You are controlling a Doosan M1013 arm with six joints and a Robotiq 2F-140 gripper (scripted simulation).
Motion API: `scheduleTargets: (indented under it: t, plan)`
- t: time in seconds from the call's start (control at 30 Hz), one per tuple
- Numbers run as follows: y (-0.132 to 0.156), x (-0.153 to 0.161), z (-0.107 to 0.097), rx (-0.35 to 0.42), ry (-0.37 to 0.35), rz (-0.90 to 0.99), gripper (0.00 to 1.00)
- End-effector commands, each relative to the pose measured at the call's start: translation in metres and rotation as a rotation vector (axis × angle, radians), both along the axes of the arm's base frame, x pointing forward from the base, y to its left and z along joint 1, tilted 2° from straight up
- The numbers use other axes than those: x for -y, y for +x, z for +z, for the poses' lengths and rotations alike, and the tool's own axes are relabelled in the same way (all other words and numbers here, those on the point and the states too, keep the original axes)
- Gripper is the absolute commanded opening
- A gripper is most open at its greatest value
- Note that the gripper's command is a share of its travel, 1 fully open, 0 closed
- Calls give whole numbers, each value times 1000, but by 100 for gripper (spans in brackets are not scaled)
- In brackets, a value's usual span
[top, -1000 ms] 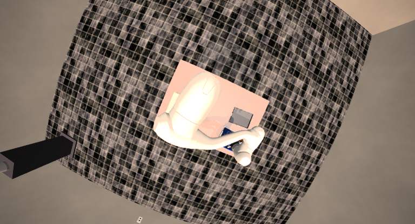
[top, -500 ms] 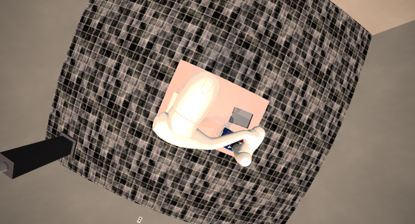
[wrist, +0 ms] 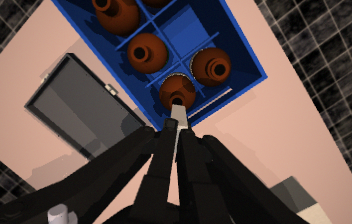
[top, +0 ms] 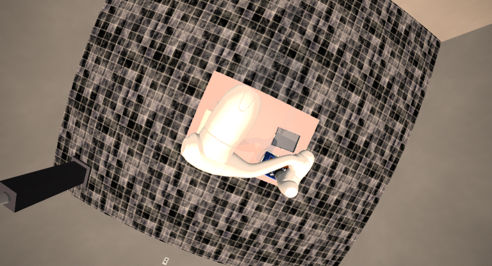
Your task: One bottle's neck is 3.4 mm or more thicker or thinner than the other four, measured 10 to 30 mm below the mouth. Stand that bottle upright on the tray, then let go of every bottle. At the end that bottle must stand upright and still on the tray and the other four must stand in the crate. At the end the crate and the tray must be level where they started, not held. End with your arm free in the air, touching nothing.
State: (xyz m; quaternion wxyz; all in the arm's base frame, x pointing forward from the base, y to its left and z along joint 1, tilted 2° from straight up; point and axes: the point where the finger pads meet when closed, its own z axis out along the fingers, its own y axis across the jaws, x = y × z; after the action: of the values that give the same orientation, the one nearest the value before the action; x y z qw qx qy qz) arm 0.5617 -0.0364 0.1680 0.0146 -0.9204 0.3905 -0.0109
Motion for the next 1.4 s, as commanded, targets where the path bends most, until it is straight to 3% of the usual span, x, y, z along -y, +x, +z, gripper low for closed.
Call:
scheduleTargets:
  t: [0.0,0.47,0.7,0.9,0.93,1.37]
  plan:
    - [0,0,0,0,0,0,0]
    - [0,1,0,0,0,0,0]
    - [3,76,-1,0,0,0,0]
    - [3,83,-1,0,0,0,0]
    - [3,83,-1,0,0,0,38]
    - [3,83,-1,0,0,0,38]
